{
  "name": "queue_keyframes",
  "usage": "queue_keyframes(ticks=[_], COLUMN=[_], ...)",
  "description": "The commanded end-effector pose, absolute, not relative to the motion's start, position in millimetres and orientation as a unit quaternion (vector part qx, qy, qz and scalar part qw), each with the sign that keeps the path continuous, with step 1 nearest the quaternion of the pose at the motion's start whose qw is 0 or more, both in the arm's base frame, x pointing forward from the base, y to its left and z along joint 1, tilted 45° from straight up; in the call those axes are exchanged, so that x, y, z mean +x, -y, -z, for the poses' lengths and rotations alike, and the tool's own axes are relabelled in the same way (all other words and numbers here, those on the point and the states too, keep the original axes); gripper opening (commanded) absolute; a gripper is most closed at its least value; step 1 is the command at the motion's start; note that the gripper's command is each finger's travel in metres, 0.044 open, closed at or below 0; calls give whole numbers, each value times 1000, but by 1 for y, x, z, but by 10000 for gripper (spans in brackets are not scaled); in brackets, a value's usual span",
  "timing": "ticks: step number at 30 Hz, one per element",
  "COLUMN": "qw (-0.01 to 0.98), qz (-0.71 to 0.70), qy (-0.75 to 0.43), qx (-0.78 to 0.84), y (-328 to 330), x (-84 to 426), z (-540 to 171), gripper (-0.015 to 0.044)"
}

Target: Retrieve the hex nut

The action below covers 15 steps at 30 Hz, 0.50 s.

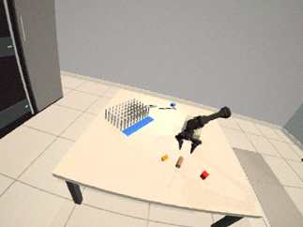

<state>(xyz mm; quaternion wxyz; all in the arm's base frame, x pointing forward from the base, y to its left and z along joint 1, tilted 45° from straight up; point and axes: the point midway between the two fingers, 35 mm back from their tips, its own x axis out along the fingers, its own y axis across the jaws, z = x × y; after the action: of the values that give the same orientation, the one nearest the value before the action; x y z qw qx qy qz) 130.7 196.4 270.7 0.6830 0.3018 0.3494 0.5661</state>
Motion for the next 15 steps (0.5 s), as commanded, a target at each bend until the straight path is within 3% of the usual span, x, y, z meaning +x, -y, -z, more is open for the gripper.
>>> queue_keyframes(ticks=[1,15], qw=[749,685], qz=[-656,-636], qy=[-90,180], qx=[-11,-307], y=[-203,-209], x=[134,135], z=[-254,-249], gripper=[440,440])
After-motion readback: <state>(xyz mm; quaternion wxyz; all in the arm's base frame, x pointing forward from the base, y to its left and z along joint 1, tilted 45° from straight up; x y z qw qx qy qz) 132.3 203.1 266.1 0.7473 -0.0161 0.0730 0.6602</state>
